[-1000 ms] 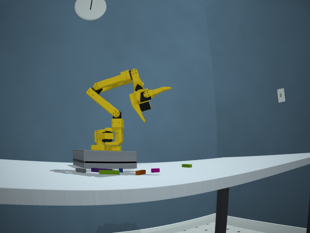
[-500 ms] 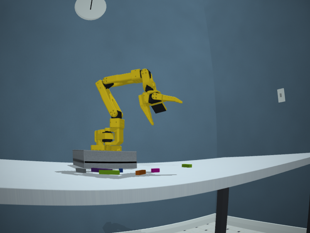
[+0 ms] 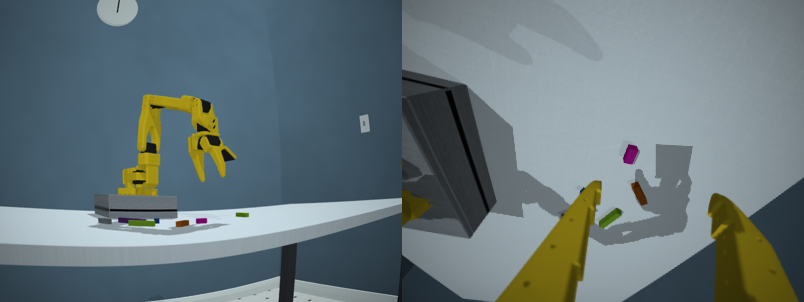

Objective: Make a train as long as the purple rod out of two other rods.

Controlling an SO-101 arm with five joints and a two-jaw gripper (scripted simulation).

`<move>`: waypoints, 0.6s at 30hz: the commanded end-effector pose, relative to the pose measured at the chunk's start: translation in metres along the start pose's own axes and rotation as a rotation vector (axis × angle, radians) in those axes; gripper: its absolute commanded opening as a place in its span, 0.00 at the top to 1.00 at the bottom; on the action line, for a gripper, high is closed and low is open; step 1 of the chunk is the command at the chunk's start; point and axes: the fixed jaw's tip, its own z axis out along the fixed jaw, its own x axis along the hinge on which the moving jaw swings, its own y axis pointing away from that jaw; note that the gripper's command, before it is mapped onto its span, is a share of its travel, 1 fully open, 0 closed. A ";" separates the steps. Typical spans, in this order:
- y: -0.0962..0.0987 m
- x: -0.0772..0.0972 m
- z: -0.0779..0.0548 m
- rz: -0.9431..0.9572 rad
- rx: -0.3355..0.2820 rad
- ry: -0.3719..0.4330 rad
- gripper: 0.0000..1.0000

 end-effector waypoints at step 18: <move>-0.017 0.033 0.037 0.205 -0.071 0.015 0.81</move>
